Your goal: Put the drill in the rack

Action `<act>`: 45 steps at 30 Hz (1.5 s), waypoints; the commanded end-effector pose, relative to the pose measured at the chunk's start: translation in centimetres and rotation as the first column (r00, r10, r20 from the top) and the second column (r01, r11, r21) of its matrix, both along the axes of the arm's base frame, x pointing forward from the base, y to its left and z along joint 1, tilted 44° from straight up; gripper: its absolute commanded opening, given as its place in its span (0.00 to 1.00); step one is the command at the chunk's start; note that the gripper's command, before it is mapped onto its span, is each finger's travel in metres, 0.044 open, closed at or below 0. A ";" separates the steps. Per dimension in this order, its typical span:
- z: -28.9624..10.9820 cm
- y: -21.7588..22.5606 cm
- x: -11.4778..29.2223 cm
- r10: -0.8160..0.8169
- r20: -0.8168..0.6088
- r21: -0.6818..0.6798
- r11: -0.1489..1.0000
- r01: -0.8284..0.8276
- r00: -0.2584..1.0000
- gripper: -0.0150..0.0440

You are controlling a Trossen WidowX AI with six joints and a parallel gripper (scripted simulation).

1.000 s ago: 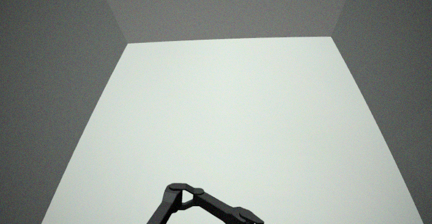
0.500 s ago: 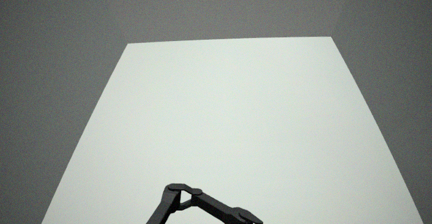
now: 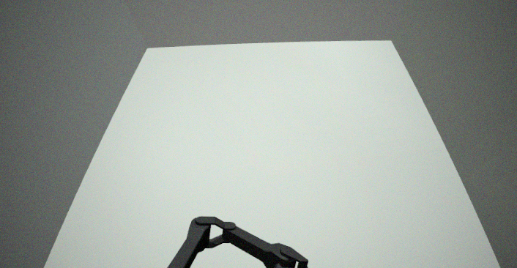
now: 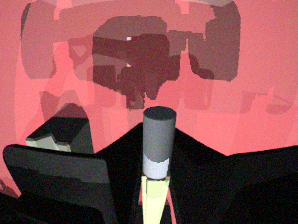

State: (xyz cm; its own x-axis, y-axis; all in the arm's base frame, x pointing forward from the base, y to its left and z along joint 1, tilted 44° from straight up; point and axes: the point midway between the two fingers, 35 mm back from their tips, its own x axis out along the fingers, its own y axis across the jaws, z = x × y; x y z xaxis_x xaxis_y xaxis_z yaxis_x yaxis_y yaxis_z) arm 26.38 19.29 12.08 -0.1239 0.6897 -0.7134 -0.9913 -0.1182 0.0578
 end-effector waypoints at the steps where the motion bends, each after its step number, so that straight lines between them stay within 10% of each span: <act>1: 0.2 -0.2 0.1 -0.001 0.005 -0.002 1.000 0.001 1.000 0.25; 45: 1.7 -1.7 0.0 -0.001 0.005 -0.003 1.000 0.001 1.000 0.25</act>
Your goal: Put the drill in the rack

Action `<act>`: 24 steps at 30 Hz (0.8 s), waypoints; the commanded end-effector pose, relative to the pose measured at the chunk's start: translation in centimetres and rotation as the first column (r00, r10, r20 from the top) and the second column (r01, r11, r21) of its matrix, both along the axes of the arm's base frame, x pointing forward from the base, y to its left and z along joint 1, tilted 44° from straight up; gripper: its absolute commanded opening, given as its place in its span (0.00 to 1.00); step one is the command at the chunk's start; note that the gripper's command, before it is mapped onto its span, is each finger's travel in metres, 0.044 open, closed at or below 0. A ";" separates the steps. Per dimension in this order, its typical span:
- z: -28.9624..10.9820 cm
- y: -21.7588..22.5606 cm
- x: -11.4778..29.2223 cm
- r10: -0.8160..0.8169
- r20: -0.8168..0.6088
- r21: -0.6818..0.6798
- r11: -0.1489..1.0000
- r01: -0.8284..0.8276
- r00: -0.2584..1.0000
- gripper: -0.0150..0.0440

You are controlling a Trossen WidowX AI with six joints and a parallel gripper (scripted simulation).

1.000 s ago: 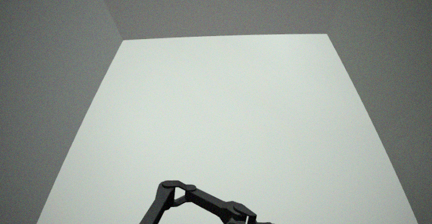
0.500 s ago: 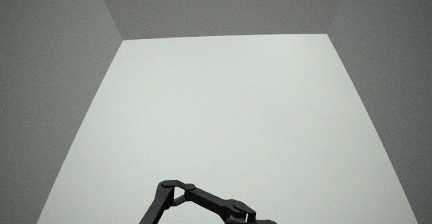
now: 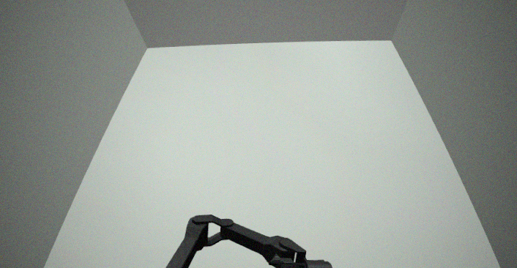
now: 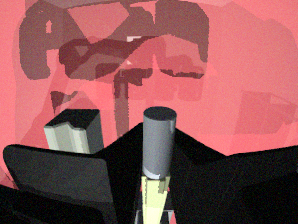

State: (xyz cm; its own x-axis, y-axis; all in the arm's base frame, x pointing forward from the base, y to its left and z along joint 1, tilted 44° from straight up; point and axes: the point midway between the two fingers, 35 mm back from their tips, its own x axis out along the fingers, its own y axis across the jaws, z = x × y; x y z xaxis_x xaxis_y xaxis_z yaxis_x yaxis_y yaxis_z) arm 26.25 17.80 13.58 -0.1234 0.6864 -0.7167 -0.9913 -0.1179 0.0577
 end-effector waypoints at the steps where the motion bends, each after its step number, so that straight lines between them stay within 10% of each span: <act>1: 0.2 -0.3 0.1 -0.001 0.004 0.002 1.000 0.001 1.000 0.25; 24: 0.8 -1.1 0.3 -0.001 0.004 0.001 1.000 0.001 1.000 0.25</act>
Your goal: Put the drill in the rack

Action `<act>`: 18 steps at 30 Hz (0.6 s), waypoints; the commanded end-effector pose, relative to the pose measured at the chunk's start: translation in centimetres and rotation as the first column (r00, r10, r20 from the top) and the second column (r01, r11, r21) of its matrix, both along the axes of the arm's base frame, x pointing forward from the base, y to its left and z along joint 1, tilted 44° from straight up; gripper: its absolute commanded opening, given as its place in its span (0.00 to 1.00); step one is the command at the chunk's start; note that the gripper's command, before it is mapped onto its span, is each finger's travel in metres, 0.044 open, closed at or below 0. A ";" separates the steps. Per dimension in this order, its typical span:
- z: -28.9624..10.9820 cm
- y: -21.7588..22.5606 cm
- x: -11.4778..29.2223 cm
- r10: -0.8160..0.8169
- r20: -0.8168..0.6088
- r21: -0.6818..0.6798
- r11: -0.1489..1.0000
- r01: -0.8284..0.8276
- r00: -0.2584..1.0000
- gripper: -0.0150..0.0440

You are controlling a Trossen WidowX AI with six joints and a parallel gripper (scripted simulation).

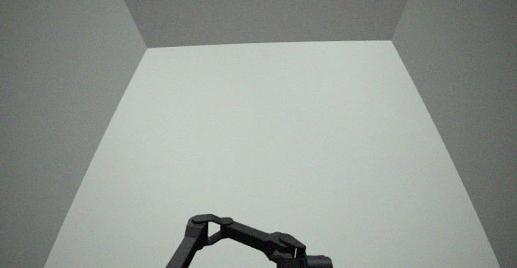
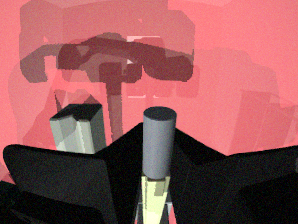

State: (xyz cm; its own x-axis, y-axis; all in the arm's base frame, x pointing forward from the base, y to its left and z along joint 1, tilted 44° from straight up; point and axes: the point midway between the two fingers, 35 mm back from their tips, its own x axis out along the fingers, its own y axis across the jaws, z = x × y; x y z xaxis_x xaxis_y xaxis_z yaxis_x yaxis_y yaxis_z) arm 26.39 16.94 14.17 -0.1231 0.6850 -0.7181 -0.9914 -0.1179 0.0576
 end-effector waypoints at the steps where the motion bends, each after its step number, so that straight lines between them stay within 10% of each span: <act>1: 0.2 -0.2 0.1 -0.001 0.003 0.003 1.000 0.001 1.000 0.25; 18: 0.5 -0.7 0.3 -0.001 0.003 0.003 1.000 0.001 1.000 0.25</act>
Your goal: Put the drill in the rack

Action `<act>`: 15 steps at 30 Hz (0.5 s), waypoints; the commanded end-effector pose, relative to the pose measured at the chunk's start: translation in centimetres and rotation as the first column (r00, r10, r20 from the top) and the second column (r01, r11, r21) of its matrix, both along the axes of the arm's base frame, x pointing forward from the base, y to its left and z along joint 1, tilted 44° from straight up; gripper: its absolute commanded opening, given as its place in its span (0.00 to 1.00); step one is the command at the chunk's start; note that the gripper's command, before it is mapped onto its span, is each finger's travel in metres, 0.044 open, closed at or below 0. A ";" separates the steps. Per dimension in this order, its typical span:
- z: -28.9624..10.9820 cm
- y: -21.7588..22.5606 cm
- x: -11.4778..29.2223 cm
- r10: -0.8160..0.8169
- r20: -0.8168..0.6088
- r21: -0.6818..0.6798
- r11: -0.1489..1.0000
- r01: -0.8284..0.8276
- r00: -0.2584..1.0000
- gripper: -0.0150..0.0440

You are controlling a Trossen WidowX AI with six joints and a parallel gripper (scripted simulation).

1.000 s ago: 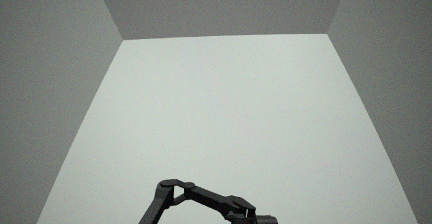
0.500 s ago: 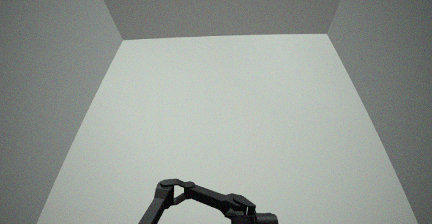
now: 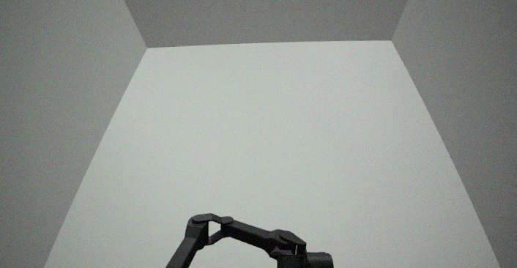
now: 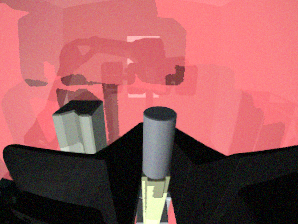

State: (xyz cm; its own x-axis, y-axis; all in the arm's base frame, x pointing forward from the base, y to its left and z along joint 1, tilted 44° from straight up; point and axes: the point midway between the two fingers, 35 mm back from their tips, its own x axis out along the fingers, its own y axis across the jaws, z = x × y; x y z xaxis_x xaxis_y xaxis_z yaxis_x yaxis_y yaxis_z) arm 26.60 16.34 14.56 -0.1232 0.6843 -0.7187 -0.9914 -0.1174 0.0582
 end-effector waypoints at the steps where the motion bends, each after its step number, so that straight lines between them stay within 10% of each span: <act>1: 0.1 -0.1 0.0 -0.001 0.004 0.004 1.000 0.001 1.000 0.25; 15: 0.2 0.1 -2.4 -0.001 0.003 0.004 1.000 0.001 1.000 0.25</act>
State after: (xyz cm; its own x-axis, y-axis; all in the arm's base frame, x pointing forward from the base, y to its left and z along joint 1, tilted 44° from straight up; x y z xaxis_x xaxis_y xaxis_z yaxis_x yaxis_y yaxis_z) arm 24.74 16.33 14.68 -0.1210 0.6852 -0.7182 -0.9915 -0.1185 0.0540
